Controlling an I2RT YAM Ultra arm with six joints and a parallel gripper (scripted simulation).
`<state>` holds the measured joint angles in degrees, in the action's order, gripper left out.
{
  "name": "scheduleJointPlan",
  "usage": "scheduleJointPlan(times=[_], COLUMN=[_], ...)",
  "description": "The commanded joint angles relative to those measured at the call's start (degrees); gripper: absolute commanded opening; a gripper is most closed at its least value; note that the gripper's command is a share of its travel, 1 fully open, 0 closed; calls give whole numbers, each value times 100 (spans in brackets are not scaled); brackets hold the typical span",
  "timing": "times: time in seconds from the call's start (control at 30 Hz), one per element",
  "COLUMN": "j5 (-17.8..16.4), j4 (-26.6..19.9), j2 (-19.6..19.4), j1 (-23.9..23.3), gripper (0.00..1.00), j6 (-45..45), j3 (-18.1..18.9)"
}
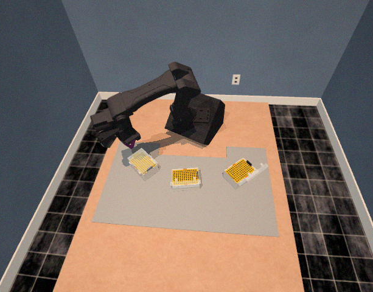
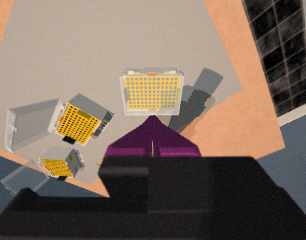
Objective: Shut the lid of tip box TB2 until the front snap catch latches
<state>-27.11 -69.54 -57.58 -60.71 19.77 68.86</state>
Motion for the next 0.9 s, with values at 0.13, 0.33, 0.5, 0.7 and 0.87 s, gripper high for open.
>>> scheduleJointPlan(times=[0.13, 0.33, 0.5, 0.7, 0.87], j5=[-21, -21, 27, 90, 122], j4=[-10, -10, 269, 606, 775], j2=[30, 30, 174, 334, 408], j1=[-6, -6, 84, 202, 261], gripper=[0, 0, 0, 0, 0], j6=[10, 10, -76, -186, -242], j3=[30, 30, -354, -803, -1022])
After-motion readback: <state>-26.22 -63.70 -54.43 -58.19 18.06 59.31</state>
